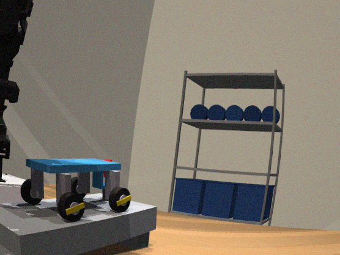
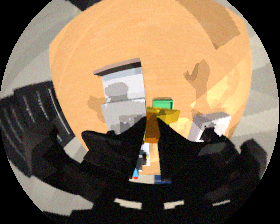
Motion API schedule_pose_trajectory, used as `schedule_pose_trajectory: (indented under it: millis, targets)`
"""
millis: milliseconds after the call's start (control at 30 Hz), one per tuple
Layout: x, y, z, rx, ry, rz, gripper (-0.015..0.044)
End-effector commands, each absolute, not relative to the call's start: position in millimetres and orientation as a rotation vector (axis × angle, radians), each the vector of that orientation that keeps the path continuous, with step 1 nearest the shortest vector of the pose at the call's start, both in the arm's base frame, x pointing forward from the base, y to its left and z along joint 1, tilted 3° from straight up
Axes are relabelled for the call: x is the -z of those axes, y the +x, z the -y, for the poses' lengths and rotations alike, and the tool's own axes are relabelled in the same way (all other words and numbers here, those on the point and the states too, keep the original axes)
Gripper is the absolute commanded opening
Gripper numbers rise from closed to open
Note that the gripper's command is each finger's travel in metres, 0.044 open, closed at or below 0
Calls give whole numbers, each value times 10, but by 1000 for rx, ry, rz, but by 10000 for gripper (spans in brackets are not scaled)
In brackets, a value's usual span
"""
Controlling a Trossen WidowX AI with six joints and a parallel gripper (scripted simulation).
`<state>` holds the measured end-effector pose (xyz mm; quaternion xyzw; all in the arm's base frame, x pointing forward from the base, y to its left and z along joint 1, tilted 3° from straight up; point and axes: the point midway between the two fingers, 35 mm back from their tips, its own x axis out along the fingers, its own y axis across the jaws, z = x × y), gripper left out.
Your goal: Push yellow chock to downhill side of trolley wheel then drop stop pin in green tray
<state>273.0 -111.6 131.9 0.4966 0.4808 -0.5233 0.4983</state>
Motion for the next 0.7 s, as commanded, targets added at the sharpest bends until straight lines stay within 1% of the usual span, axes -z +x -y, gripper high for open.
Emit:
schedule_pose_trajectory:
  millis: [0, 667]
  targets:
    - [-1317, 2744, 1123, 1358, 1305, -1109, 0]
    - [-1316, 2750, 1149, 1855, 1820, -680, 0]
